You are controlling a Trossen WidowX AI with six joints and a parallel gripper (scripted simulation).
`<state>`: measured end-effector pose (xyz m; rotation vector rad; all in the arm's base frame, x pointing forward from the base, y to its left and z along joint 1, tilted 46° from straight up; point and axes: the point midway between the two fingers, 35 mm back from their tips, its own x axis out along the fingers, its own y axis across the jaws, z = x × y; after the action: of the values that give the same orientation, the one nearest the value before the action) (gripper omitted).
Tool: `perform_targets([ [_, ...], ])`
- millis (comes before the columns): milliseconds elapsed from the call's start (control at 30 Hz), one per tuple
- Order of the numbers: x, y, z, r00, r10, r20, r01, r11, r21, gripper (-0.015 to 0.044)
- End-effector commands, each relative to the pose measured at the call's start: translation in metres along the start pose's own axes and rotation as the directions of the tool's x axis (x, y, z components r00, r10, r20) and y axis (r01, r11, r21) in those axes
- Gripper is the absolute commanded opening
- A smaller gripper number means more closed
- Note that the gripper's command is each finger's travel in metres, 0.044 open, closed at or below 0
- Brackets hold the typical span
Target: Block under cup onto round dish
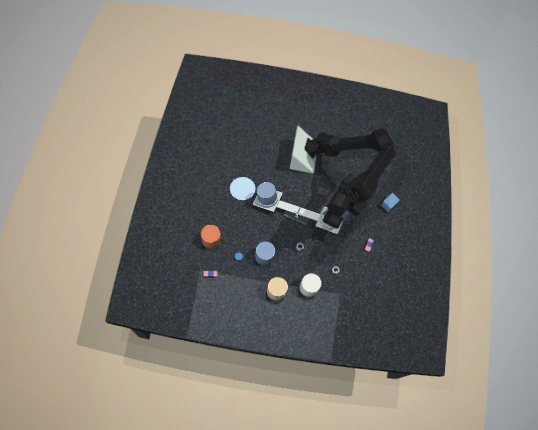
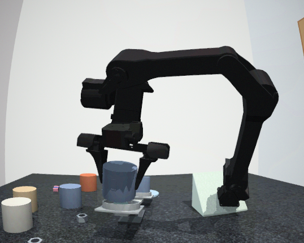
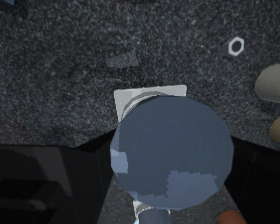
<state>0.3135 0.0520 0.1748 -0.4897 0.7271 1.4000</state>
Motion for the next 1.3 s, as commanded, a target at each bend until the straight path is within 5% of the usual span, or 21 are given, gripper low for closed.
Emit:
perform_targets([
  [0, -0.009, -0.001, 0.003, 1.000, -0.021, 0.004, 0.021, 1.000, -0.010, 0.0000],
  [1267, -0.047, 0.002, 0.002, 0.997, -0.078, 0.002, 0.078, 0.996, 0.034, 0.0000],
])
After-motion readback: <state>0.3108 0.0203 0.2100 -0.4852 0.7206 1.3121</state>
